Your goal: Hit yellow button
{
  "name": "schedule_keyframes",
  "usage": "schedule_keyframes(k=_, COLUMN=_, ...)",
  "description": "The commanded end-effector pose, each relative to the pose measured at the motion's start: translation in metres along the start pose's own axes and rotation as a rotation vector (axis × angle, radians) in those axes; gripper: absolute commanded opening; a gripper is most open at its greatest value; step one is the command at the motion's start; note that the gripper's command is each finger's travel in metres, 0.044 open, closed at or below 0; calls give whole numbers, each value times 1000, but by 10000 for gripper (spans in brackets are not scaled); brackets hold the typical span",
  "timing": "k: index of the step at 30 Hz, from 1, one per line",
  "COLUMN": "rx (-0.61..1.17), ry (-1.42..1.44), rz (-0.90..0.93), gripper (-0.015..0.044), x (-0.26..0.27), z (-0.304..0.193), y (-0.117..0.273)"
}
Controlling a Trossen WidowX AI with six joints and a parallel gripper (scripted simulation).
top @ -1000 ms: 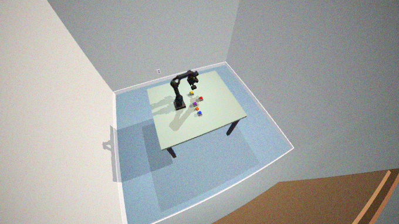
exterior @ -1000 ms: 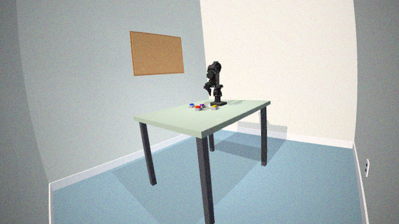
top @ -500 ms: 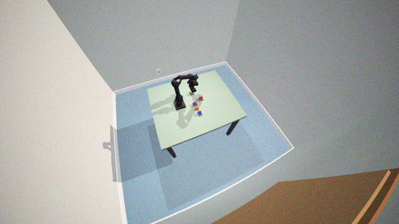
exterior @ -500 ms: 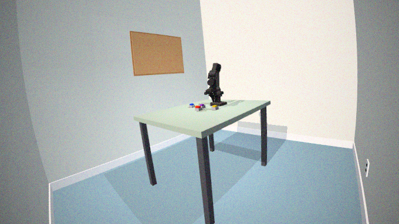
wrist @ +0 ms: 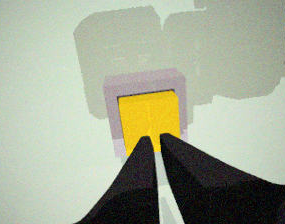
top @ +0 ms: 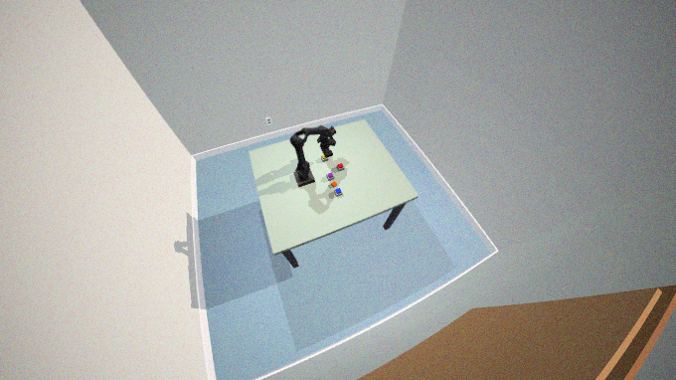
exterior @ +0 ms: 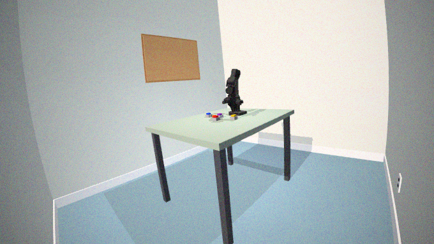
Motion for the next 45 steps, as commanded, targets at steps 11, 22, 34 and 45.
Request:
schedule_keyframes(k=11, rx=14, ry=-5, rz=-4, gripper=20, x=-1, z=-3, y=-26)
schedule_keyframes(k=22, rx=14, ry=-5, rz=-4, gripper=20, x=-2, z=-3, y=-31)
schedule_keyframes(k=34, rx=14, ry=-5, rz=-4, gripper=20, x=-2, z=-3, y=-31)
schedule_keyframes(k=45, rx=14, ry=-5, rz=-4, gripper=20, x=-1, z=-2, y=3)
Point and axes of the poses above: the point midway between the two fingers, 35 mm back from their tips, its own y axis back along the fingers, its own x axis across the jaws, z = x × y, the point moved 3 cm from there along y, back along the fingers, and after that the axes turned 11 degrees about -y, right-handed, at the moved point
